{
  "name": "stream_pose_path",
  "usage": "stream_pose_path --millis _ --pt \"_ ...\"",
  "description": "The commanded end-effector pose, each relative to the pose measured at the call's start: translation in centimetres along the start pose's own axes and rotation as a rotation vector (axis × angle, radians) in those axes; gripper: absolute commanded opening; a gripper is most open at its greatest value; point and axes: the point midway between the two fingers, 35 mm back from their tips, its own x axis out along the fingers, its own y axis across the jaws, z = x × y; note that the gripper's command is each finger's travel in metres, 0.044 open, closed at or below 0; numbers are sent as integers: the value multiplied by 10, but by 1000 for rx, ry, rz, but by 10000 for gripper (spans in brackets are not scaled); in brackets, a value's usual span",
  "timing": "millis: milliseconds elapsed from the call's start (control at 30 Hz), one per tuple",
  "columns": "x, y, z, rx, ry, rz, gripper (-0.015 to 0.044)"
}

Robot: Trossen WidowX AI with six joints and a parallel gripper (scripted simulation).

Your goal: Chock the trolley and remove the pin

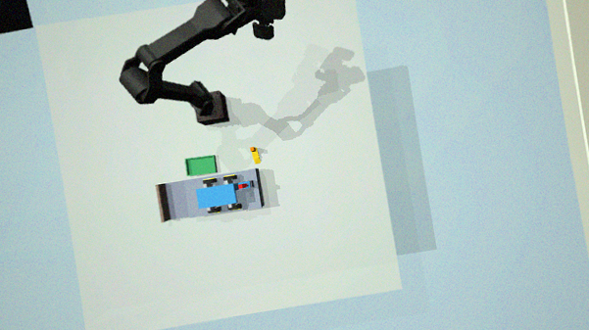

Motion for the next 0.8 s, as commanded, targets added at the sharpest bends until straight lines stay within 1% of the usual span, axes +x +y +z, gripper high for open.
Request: stream_pose_path --millis 0,367,767 --pt "-1 -34 24 127 -52 -90 190" --pt "-26 -126 77 518 -217 -291 190" --pt "-74 -227 100 1027 -421 -472 190"
